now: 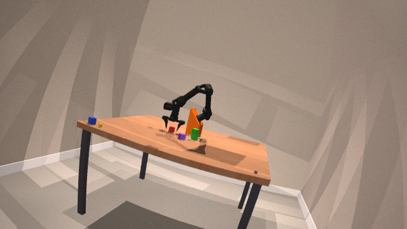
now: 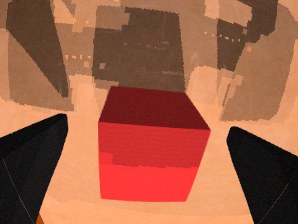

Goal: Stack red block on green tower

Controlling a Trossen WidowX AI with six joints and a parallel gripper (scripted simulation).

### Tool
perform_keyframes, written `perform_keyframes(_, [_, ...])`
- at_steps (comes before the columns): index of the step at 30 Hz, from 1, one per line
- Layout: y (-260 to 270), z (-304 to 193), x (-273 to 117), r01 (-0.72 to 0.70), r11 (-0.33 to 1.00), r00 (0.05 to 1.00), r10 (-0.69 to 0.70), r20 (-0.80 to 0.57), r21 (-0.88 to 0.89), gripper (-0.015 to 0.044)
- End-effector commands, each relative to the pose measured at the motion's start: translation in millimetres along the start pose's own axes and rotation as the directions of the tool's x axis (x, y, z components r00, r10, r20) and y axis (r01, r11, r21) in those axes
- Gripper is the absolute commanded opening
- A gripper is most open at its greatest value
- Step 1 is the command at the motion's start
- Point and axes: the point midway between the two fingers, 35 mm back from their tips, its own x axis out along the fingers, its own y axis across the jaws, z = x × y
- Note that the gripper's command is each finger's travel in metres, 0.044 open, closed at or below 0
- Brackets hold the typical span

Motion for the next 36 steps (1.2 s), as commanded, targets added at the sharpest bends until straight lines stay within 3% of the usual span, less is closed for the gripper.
perform_keyframes(1, [2.4, -3.6, 7.3, -0.013, 1.000, 1.000, 0.013, -0.005, 0.011, 0.0440])
perform_keyframes(18, [2.3, -3.6, 5.9, -0.013, 1.000, 1.000, 0.013, -0.005, 0.011, 0.0440])
perform_keyframes(28, [2.3, -3.6, 5.9, -0.013, 1.000, 1.000, 0.013, -0.005, 0.011, 0.0177])
perform_keyframes(36, [2.3, -3.6, 5.9, -0.013, 1.000, 1.000, 0.013, -0.005, 0.011, 0.0124])
